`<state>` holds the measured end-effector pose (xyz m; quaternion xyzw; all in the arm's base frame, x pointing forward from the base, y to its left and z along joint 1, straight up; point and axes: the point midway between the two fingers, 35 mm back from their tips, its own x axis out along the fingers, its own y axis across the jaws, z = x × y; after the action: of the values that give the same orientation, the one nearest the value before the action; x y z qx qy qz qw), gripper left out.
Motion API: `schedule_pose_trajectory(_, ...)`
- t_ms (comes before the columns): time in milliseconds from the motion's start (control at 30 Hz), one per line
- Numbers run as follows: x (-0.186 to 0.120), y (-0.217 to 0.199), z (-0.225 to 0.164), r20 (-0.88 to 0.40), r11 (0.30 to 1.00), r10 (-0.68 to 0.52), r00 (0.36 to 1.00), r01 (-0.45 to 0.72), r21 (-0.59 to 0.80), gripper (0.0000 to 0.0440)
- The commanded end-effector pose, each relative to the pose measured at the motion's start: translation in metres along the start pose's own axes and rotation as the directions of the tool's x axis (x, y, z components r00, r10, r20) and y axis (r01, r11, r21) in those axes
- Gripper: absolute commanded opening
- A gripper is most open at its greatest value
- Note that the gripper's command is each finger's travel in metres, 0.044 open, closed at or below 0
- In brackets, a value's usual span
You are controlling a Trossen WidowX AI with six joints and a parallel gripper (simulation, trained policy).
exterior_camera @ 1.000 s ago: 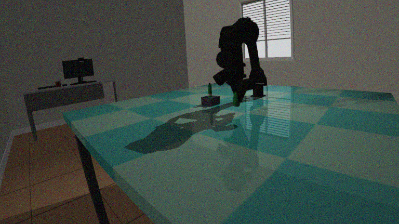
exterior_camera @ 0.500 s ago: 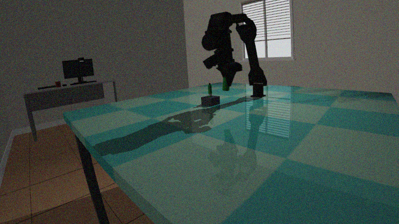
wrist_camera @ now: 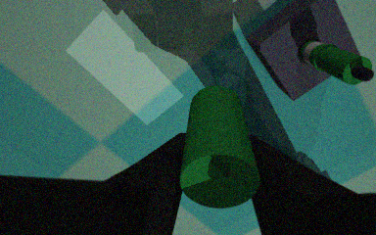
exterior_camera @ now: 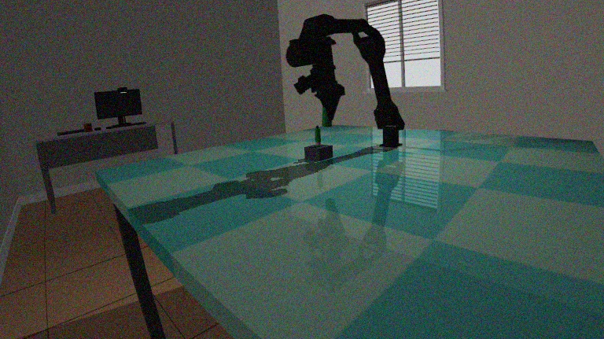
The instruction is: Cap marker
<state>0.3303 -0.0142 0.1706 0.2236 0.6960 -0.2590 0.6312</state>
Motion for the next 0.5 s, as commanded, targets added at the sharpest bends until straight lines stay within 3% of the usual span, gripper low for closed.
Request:
schedule_pose_trajectory(0, -0.001, -0.014, 0.003, -0.011, 1.0, 0.007, 1.0, -0.007, 0.013, 0.0046)
schedule_pose_trajectory(467, -0.006, -0.071, 0.019, -0.009, 0.993, 0.038, 0.999, -0.036, 0.112, 0.0017)
